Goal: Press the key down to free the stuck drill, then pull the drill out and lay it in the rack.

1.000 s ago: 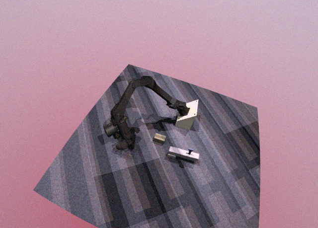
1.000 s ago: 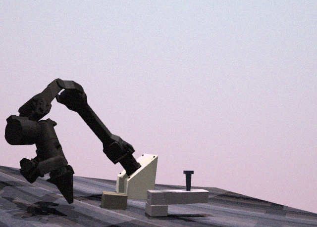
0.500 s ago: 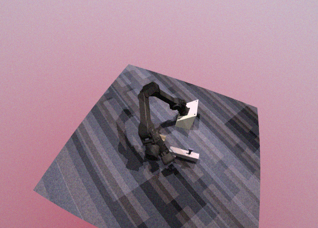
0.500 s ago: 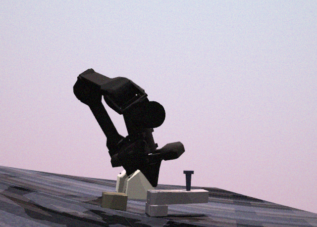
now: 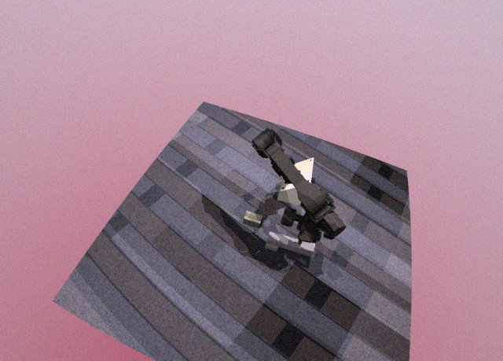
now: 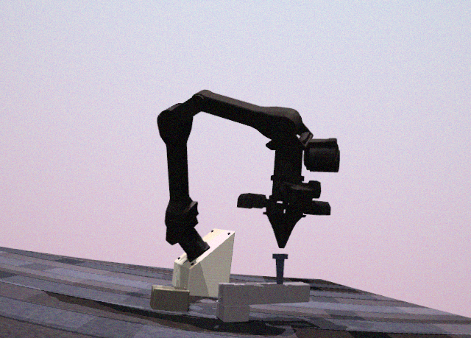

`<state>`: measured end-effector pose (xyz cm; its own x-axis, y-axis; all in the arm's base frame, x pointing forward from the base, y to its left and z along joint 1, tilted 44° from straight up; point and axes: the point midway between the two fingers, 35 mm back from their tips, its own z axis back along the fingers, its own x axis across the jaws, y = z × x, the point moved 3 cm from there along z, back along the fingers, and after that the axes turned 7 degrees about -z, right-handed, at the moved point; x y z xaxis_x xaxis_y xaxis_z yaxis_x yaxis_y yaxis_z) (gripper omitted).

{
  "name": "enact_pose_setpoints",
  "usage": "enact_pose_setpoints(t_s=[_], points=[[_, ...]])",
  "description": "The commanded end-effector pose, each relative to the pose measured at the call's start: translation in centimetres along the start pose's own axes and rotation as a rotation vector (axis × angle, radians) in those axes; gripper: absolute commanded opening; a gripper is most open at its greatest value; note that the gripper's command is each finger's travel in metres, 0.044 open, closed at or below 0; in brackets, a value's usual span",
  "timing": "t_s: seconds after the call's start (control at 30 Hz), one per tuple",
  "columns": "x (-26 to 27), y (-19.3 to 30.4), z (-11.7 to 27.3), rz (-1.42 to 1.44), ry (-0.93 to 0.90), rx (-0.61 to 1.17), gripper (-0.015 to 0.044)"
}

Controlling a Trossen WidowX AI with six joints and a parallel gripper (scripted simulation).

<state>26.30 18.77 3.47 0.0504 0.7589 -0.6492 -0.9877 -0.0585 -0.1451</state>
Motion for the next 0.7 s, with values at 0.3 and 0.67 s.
enact_pose_setpoints(t_s=[0.3, 0.67], points=[[0.0, 0.1, -0.8, 0.026, 0.026, -0.012, 0.0000], [0.0, 0.2, -1.6, 0.028, 0.028, -0.013, 0.0000]])
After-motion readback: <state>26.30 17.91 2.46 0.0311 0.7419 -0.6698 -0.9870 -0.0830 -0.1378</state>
